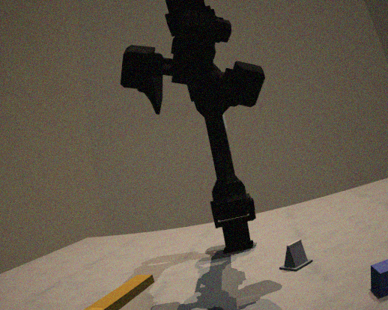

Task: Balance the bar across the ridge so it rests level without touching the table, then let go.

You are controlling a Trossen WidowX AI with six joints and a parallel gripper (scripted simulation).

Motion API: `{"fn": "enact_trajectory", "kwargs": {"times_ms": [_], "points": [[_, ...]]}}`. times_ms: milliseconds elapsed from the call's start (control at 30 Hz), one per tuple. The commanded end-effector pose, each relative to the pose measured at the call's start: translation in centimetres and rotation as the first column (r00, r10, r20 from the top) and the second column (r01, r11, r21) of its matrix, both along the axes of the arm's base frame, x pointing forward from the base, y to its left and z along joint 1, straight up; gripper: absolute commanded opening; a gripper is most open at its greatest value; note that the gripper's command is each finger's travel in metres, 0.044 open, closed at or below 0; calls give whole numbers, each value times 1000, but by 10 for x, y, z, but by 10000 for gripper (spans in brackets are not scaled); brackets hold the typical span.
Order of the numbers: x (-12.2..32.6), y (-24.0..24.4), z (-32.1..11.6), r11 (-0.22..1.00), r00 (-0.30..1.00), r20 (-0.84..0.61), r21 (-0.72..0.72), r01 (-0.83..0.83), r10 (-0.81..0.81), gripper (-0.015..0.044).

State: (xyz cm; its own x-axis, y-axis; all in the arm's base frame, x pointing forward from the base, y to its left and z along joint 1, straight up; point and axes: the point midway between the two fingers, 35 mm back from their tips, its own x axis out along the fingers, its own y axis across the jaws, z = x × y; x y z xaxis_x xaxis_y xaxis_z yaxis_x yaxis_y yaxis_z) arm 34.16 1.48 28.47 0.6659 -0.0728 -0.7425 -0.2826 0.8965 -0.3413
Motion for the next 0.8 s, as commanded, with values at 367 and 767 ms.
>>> {"fn": "enact_trajectory", "kwargs": {"times_ms": [367, 767], "points": [[-3, -72, -66, 984, 953, -249, 6, 177, -170, 315], [-24, -124, -110, 947, 862, -422, 26, 321, -281, 315]]}}
